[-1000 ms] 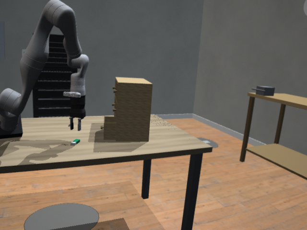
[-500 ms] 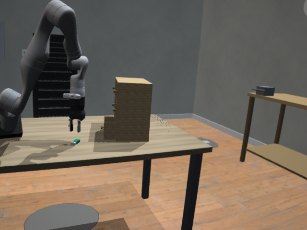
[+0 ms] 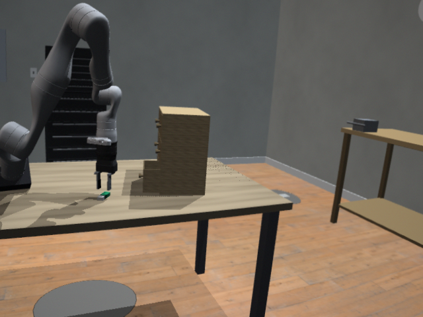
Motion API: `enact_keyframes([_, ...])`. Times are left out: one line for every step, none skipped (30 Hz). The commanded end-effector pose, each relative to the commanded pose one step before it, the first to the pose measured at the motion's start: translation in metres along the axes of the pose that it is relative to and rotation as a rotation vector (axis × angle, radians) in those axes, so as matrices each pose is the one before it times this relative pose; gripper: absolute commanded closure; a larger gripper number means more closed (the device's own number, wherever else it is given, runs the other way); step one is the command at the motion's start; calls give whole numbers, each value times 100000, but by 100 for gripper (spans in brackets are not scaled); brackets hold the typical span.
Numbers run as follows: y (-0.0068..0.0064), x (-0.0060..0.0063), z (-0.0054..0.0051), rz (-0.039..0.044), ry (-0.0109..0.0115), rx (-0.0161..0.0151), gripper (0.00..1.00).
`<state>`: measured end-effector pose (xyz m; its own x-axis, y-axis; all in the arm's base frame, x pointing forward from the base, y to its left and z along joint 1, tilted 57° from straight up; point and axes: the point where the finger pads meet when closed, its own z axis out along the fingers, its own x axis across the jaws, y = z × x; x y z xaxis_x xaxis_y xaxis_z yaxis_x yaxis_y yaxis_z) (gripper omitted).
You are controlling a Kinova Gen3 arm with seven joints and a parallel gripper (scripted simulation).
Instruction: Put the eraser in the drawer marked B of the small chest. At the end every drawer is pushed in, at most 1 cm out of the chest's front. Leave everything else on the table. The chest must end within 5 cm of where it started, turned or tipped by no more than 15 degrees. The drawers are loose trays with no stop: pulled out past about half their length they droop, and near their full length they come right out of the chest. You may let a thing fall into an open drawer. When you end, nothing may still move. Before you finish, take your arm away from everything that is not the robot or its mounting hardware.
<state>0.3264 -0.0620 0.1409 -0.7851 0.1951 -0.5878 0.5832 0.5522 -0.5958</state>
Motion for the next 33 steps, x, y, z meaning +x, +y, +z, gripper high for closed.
enact_keyframes([-211,6,783,715,45,824,25])
enact_keyframes([0,0,0,0,0,0,25])
enact_keyframes([223,-102,68,268,-87,-380,25])
enact_keyframes([-48,21,131,-59,19,82,25])
enact_keyframes([-51,23,109,-62,21,86,25])
enact_keyframes([-12,5,75,-15,6,20,25])
enact_keyframes([21,-9,45,24,-7,-35,25])
enact_keyframes([30,-14,24,35,-11,-51,25])
enact_keyframes([24,-11,11,28,-9,-40,25])
enact_keyframes([14,-6,3,16,-5,-23,25])
enact_keyframes([6,-3,-1,7,-2,-9,25])
enact_keyframes([0,0,0,0,0,-1,25])
enact_keyframes([0,0,0,0,0,0,25])
enact_keyframes([0,0,0,0,0,0,25])
enact_keyframes([0,0,0,0,0,0,25])
enact_keyframes([0,0,0,0,0,0,25])
enact_keyframes([0,0,0,0,0,0,25])
enact_keyframes([0,0,0,0,0,0,25])
enact_keyframes([0,0,0,0,0,0,25])
enact_keyframes([0,0,0,0,0,0,25])
enact_keyframes([0,0,0,0,0,0,25])
enact_keyframes([0,0,0,0,0,0,25])
enact_keyframes([0,0,0,0,0,0,25])
enact_keyframes([0,0,0,0,0,0,25])
enact_keyframes([0,0,0,0,0,0,25])
enact_keyframes([0,0,0,0,0,0,25])
enact_keyframes([0,0,0,0,0,0,25])
enact_keyframes([0,0,0,0,0,0,25])
enact_keyframes([0,0,0,0,0,0,25])
enact_keyframes([0,0,0,0,0,0,25])
enact_keyframes([0,0,0,0,0,0,25])
enact_keyframes([-1,3,0,-2,1,3,25])
enact_keyframes([-8,14,3,-10,4,14,25])
